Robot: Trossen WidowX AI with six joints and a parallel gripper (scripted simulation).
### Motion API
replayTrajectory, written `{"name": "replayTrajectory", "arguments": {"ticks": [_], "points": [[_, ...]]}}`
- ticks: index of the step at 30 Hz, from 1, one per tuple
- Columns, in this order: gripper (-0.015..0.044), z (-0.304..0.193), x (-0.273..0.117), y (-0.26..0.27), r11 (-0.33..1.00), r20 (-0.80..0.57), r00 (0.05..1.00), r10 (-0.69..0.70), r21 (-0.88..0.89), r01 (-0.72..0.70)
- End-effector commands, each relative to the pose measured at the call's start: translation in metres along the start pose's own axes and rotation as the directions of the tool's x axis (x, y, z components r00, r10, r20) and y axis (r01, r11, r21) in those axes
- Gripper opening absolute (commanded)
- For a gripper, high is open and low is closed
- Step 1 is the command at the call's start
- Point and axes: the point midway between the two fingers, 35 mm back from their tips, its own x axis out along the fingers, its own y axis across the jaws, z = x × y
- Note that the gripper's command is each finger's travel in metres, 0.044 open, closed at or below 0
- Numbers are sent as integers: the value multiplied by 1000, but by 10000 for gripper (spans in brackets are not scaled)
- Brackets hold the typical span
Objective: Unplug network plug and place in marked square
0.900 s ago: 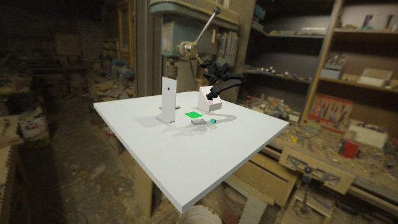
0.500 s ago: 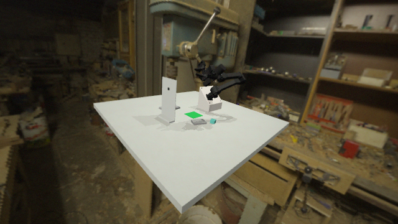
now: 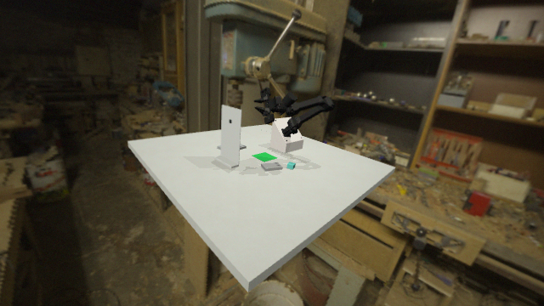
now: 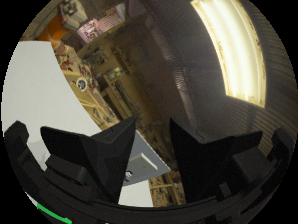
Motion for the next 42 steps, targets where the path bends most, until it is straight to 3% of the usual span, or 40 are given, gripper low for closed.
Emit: {"name": "replayTrajectory", "arguments": {"ticks": [1,18,42], "points": [[156,-15,4,3,999,-12,1000,6,-44,-6],[156,-88,8,17,964,-63,998,27,-263,-43],[156,-162,-16,35,859,-126,991,55,-500,-111]]}}
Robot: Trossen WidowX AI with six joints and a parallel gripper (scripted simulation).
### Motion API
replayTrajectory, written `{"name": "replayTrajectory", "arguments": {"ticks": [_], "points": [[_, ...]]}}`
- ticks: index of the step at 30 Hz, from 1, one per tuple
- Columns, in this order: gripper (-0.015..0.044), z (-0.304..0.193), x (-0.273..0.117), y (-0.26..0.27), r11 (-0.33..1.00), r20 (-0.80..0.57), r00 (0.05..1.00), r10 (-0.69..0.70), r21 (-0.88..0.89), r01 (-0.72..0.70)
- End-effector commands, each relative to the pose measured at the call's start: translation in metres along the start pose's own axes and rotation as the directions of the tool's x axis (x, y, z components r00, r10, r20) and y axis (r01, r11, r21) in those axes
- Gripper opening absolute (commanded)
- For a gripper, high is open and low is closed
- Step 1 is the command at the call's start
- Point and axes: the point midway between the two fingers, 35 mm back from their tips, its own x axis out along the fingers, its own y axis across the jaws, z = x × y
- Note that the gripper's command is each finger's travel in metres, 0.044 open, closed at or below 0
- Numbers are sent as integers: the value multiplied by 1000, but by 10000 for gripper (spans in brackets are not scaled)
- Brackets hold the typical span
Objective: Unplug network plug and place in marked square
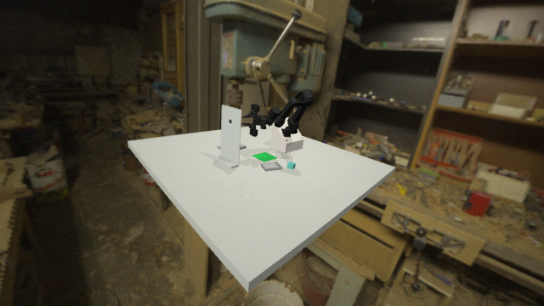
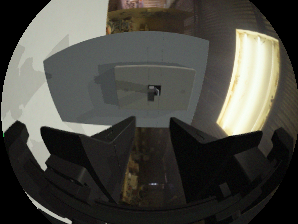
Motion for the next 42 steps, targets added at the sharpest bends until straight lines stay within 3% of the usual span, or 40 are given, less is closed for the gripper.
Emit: {"name": "replayTrajectory", "arguments": {"ticks": [1,40,42], "points": [[156,0,1,0,1000,3,1000,0,-12,1],[156,16,57,0,1000,6,1000,-4,-11,4],[104,16,57,0,1000,6,1000,-4,-11,4]]}}
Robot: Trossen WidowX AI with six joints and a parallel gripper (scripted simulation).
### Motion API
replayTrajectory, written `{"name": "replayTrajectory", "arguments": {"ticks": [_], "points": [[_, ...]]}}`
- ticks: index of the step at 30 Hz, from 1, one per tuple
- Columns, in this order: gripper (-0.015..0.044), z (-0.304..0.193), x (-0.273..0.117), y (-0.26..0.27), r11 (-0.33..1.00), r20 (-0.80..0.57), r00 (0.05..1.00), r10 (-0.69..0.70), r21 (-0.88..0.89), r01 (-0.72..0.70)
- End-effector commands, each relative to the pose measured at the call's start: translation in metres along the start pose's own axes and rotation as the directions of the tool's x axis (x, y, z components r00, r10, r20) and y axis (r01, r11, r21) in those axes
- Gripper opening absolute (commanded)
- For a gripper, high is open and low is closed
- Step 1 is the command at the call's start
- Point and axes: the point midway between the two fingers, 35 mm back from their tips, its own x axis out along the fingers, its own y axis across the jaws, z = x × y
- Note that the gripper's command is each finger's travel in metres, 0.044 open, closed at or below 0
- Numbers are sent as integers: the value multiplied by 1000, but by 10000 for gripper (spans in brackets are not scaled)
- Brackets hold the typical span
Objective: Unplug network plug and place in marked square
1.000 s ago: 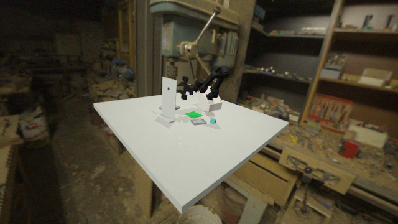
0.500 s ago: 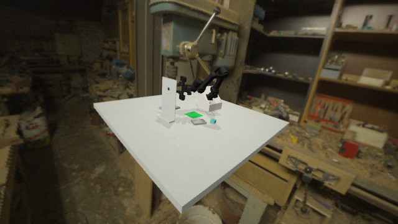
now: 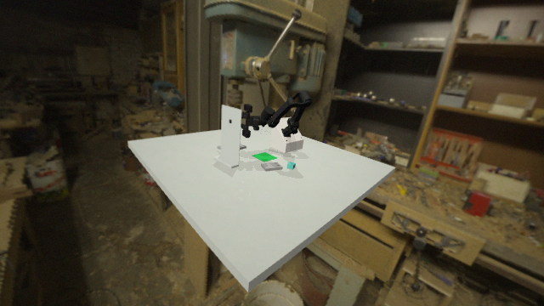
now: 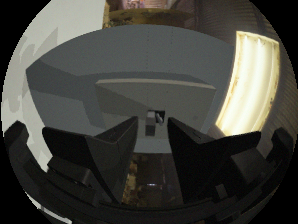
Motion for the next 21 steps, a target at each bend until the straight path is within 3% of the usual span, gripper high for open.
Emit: {"name": "replayTrajectory", "arguments": {"ticks": [1,15,21], "points": [[97,0,1,0,1000,-2,1000,0,4,0],[4,0,1,0,1000,-2,1000,0,4,0],[0,0,0,0,1000,-2,1000,0,4,0]]}}
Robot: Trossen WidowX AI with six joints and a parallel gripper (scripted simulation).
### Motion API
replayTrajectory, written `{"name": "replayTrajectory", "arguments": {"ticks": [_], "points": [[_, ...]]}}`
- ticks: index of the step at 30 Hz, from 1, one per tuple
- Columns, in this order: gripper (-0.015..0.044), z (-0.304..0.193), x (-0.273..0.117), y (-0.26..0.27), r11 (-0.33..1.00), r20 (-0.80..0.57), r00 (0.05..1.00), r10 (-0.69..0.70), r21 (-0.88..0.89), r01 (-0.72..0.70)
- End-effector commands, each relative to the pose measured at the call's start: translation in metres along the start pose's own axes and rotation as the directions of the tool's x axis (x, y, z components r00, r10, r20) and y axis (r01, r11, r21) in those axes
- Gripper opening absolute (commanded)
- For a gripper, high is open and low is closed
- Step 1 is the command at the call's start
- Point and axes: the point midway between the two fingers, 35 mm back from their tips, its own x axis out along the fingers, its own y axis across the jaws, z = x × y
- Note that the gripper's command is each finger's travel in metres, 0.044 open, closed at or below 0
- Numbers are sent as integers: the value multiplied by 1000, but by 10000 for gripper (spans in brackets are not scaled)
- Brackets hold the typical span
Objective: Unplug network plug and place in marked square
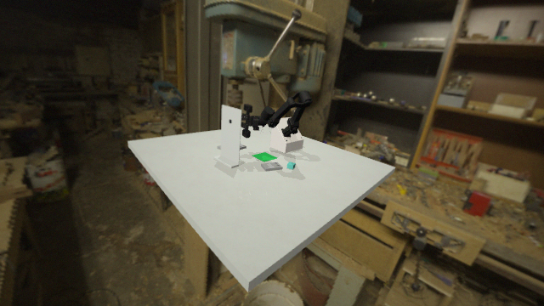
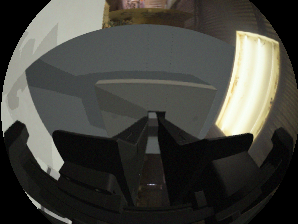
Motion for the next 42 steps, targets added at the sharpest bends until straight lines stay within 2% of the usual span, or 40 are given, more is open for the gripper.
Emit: {"name": "replayTrajectory", "arguments": {"ticks": [1,42], "points": [[0,-1,-1,0,1000,-1,1000,1,4,-1],[0,-8,-26,1,1000,-2,1000,3,4,-3]]}}
